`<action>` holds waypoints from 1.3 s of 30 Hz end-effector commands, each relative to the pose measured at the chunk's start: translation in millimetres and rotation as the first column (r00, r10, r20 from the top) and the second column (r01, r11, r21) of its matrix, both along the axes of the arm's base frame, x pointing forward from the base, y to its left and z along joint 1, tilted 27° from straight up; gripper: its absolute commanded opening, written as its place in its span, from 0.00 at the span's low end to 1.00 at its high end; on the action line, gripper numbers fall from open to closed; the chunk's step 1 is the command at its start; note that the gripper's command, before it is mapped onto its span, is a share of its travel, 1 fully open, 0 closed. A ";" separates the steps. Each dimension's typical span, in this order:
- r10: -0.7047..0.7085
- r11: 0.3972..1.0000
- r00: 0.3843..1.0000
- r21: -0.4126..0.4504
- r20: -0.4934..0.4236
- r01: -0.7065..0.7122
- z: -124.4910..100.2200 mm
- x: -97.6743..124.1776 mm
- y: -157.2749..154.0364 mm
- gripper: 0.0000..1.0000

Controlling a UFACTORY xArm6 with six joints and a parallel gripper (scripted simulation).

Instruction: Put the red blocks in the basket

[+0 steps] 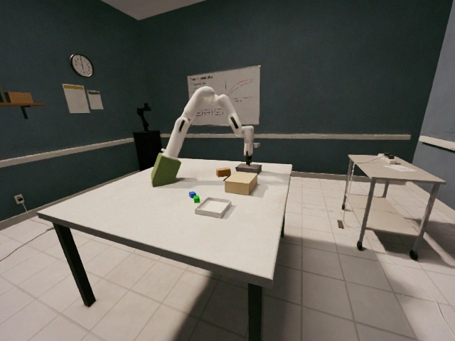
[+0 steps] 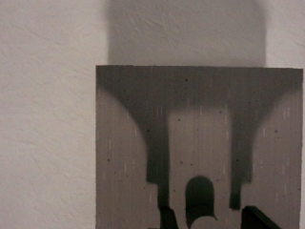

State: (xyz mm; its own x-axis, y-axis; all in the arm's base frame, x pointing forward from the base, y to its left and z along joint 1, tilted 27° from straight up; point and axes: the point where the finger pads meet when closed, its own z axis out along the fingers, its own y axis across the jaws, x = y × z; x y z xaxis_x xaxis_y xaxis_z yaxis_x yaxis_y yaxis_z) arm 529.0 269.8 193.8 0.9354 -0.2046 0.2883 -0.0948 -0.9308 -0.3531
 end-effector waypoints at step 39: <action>0.000 1.000 1.000 0.002 0.004 0.000 -13.4 7.2 5.7 0.44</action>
State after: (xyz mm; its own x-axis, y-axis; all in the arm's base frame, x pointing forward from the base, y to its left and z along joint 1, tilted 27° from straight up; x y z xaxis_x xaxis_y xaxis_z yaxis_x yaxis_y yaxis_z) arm 535.2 275.3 178.2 0.9353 -0.2047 0.2887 -0.0946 -0.9307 -0.3534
